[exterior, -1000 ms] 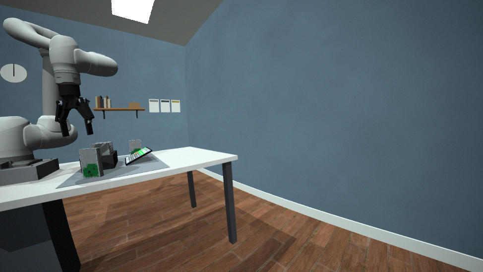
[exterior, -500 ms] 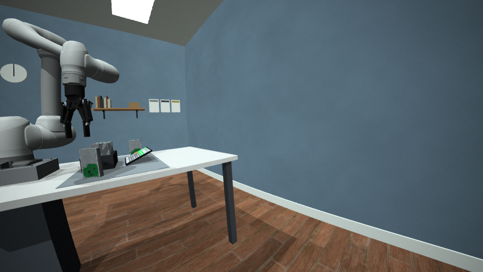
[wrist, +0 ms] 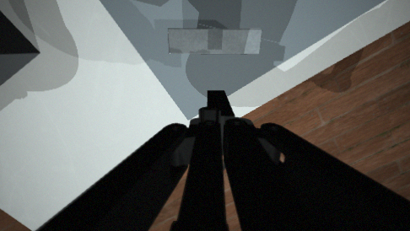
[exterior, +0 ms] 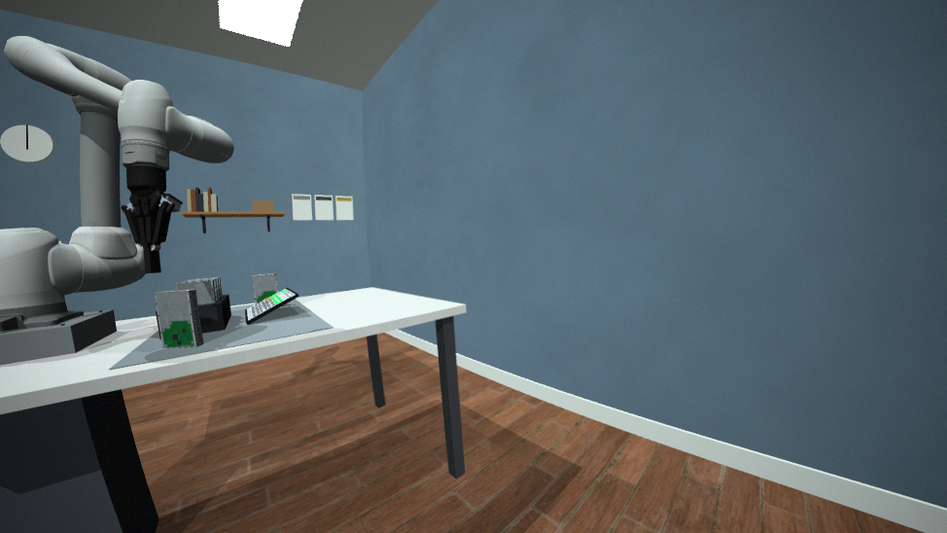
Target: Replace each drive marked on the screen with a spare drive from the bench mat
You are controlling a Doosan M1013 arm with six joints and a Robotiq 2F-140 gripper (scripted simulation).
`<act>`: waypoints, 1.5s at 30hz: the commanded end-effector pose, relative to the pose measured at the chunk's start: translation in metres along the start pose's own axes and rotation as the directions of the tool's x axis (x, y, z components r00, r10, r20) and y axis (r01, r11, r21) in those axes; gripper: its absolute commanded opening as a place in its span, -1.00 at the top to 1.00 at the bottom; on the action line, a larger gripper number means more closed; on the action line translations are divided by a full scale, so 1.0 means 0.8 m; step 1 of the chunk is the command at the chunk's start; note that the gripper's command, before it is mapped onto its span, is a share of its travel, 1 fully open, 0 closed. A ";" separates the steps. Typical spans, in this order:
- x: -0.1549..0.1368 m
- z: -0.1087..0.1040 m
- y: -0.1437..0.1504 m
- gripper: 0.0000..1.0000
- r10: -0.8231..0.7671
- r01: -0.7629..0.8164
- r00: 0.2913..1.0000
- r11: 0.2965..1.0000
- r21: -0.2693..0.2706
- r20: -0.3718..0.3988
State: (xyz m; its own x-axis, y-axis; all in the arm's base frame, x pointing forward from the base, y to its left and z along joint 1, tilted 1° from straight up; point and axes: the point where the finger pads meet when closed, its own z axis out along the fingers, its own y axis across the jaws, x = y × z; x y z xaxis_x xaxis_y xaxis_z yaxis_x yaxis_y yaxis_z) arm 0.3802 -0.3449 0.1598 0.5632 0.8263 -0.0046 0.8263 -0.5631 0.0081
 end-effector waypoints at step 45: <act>0.339 -0.001 -0.213 0.80 0.801 -0.801 0.599 0.599 0.000 -0.001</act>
State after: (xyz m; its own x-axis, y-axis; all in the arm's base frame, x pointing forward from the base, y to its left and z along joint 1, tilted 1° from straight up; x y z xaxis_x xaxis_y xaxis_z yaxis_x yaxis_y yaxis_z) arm 0.4014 -0.0846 0.1568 0.9815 0.1867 0.0414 0.1886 -0.9809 -0.0473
